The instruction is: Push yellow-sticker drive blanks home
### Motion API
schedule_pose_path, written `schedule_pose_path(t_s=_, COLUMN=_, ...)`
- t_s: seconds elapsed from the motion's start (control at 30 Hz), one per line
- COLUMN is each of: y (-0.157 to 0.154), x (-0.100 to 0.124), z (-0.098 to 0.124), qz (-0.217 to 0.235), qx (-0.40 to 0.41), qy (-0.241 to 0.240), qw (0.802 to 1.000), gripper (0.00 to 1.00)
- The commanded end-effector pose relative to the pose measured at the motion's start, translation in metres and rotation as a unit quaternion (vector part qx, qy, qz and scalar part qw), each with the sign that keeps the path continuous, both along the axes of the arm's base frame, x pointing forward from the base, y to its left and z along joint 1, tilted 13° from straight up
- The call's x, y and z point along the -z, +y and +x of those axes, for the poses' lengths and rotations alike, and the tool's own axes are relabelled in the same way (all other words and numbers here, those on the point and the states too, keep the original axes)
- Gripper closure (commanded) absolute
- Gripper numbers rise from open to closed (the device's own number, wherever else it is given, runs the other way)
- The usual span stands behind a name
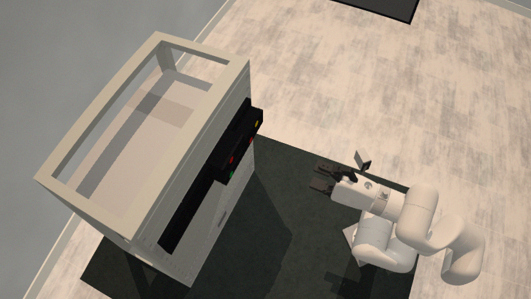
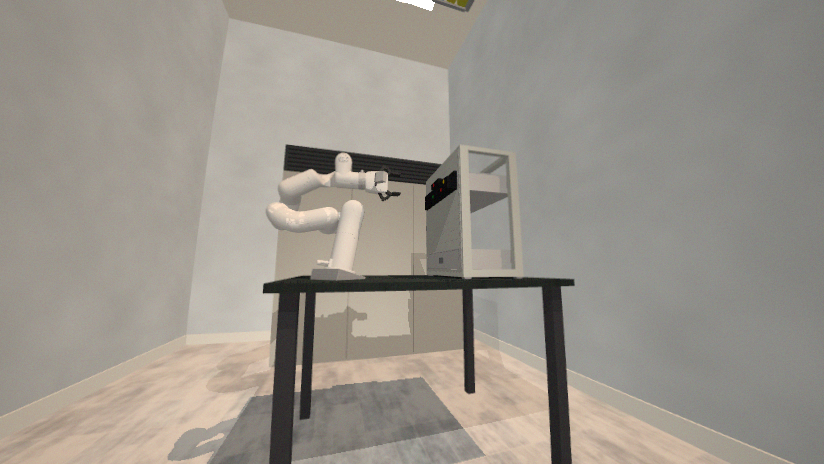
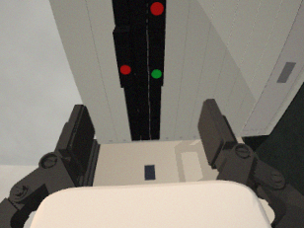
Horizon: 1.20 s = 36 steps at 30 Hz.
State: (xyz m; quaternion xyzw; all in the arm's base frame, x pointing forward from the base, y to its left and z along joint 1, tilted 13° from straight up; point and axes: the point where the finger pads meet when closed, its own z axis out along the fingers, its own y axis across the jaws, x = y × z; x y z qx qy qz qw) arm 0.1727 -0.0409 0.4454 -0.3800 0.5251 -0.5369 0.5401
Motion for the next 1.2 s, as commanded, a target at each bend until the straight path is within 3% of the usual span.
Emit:
schedule_pose_path(t_s=0.0, y=0.0, x=0.0, z=-0.001, qz=0.001, qx=0.0, qy=-0.001, qw=1.0, gripper=0.0)
schedule_pose_path(t_s=0.77, y=0.001, x=-0.002, z=0.003, qz=0.001, qx=0.0, qy=0.0, qw=1.0, gripper=0.0)
schedule_pose_path(t_s=1.17, y=0.012, x=-0.017, z=0.05, qz=0.001, qx=0.0, qy=0.0, qw=1.0, gripper=0.0)
